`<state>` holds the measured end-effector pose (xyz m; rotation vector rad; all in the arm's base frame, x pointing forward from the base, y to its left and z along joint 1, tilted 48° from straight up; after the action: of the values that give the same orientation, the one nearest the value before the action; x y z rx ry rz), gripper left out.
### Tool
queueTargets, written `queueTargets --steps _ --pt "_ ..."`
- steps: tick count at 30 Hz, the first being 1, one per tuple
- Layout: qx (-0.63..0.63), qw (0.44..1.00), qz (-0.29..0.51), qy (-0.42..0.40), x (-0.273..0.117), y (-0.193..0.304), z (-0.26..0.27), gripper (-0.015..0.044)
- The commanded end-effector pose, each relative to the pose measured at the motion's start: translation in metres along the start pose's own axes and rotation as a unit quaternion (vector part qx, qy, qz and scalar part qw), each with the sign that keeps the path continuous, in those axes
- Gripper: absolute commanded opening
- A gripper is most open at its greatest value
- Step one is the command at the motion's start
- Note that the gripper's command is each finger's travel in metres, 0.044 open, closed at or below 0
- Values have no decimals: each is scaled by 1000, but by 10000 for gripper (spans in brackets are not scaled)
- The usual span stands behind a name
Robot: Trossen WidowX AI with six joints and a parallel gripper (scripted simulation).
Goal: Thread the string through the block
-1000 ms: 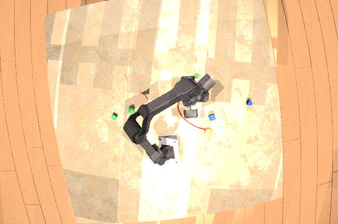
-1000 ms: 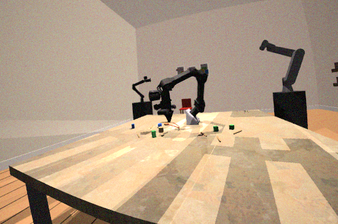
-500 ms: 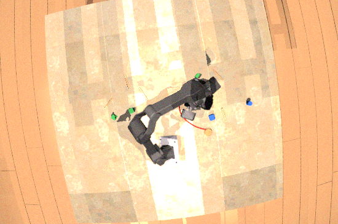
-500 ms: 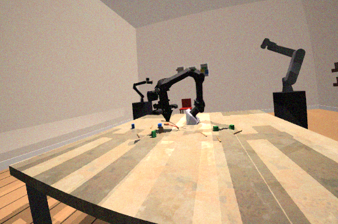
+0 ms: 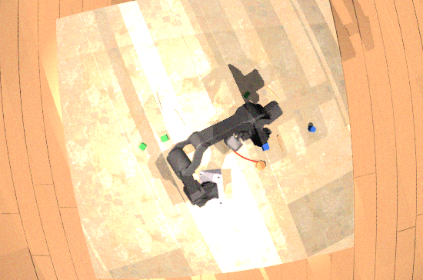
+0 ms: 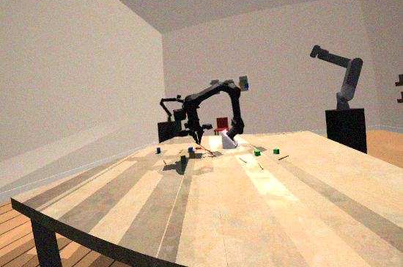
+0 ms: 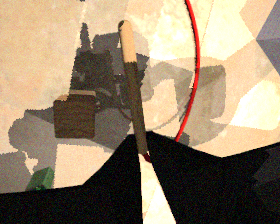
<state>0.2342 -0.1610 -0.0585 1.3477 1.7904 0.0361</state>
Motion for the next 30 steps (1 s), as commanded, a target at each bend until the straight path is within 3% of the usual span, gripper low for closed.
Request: queueTargets --steps 1,15,30 --pt "61 998 -1 5 0 -7 2 0" --pt "258 966 0 22 1 -26 3 0" --pt "461 887 -5 43 3 -47 3 0"
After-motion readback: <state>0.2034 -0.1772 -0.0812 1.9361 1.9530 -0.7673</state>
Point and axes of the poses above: the point midway between the two fingers, 35 mm back from their tips, its own x axis out along the fingers, its own z axis across the jaws, y = z × x, the point moved 3 cm from there along -x, back along the fingers
